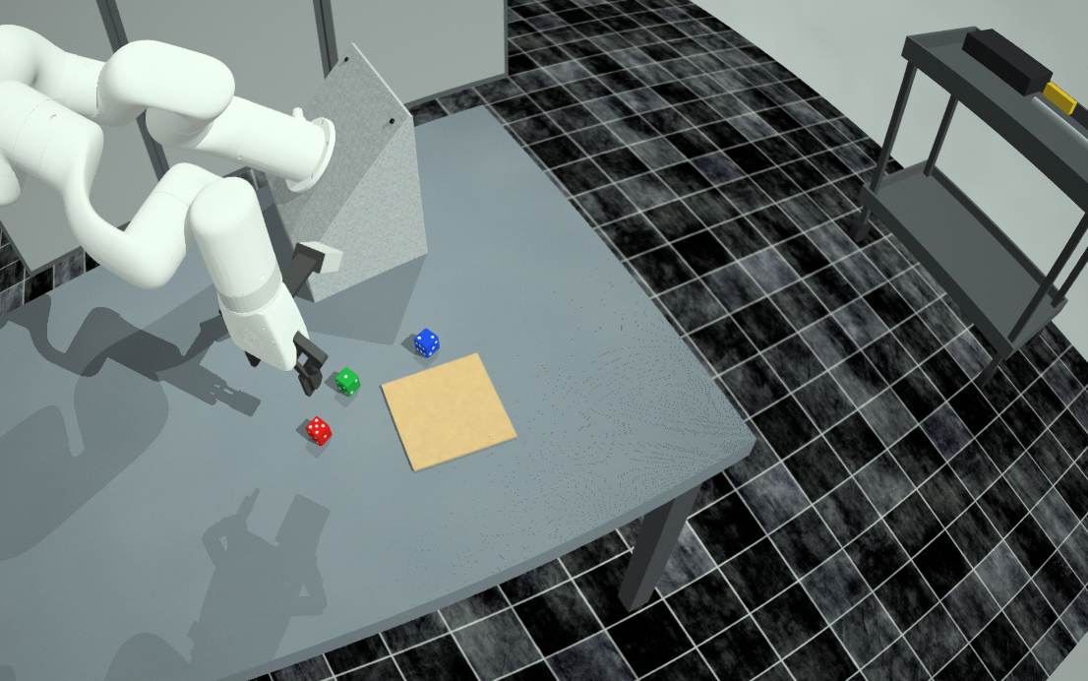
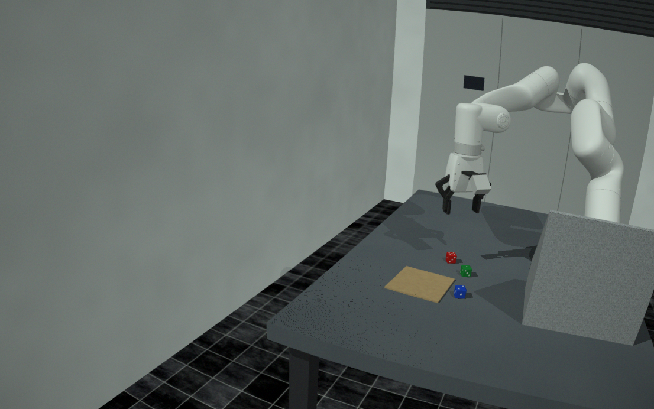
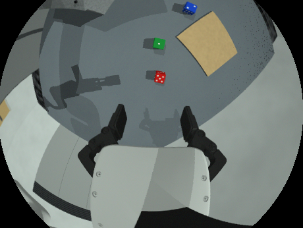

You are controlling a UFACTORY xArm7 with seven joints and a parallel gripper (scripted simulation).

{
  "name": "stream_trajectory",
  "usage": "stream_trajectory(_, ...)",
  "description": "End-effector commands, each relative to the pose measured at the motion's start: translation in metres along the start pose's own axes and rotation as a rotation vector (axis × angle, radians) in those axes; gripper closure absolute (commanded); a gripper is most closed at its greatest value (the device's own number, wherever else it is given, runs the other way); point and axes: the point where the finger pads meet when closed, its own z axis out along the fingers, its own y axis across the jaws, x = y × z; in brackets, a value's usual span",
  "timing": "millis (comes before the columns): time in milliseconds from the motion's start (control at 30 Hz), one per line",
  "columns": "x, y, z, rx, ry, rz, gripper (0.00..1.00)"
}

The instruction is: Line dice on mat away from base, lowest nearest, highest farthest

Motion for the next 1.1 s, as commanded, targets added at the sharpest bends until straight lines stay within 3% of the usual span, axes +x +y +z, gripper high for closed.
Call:
stream_trajectory(0,0.0174,0.0111,-0.0043,-0.010,-0.021,-0.096,0.00)
stream_trajectory(1067,0.0262,0.0157,-0.0040,-0.013,-0.033,-0.146,0.00)
